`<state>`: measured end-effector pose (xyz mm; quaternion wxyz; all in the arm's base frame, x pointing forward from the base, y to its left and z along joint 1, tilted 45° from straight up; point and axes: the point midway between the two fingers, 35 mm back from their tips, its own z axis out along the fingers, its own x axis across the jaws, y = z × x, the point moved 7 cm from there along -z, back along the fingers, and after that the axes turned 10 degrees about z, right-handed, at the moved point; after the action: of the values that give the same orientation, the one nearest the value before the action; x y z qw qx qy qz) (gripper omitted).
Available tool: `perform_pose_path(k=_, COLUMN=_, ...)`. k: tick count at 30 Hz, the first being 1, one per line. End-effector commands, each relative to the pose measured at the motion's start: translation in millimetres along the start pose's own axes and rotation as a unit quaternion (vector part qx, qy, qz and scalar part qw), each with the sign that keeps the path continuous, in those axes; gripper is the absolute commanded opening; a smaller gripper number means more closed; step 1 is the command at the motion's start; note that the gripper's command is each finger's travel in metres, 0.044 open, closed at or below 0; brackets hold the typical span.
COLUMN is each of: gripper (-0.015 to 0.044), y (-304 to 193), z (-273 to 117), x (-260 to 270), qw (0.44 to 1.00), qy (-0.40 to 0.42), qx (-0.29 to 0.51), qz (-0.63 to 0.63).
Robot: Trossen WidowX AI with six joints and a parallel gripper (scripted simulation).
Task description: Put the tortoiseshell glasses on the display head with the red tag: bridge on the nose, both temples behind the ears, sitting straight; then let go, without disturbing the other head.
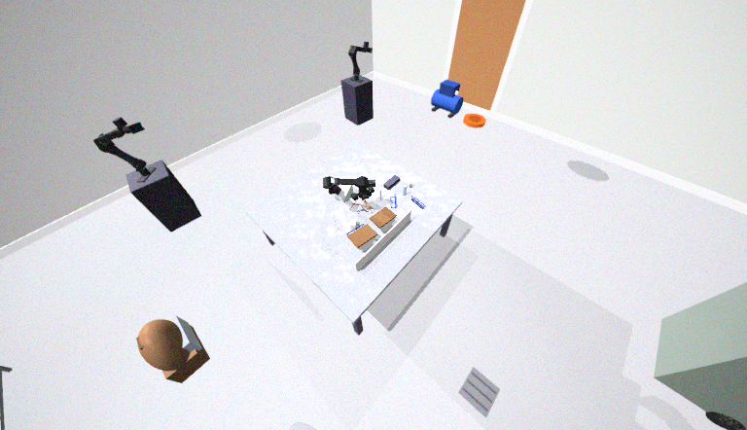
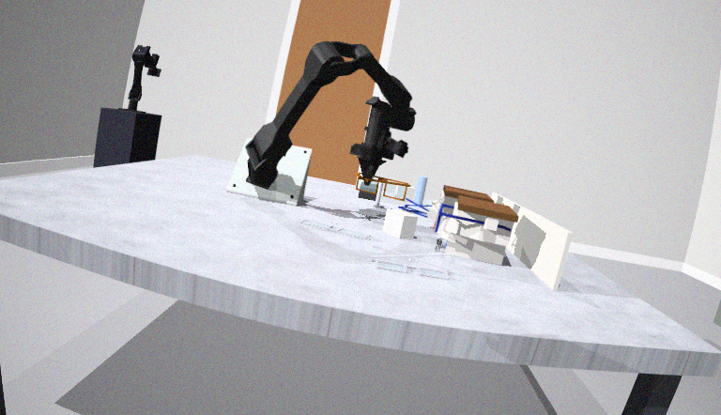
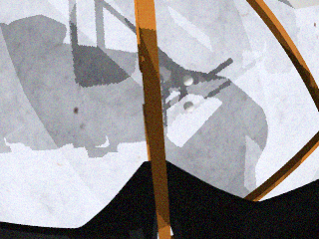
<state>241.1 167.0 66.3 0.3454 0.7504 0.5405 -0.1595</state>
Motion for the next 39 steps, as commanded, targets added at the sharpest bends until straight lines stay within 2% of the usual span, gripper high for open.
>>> perform_pose_path(k=1, gripper=0.0000, y=0, z=-21, x=1, qw=1.000, qy=0.005, qx=-0.002, qz=0.004)
perform_pose_path(k=7, gripper=0.0000, y=1, z=-46, x=-1, qw=1.000, qy=0.004, qx=-0.002, qz=0.003)
perform_pose_path(k=14, gripper=0.0000, y=-1, z=-48, x=6, qw=0.999, qy=0.005, qx=-0.002, qz=-0.033)
perform_pose_path(k=26, gripper=0.0000, y=-23, z=-55, x=54, qw=0.962, qy=0.009, qx=-0.003, qz=-0.272)
perform_pose_path(k=39, gripper=0.0000, y=-58, z=-56, x=105, qw=0.856, qy=0.010, qx=-0.006, qz=-0.518)
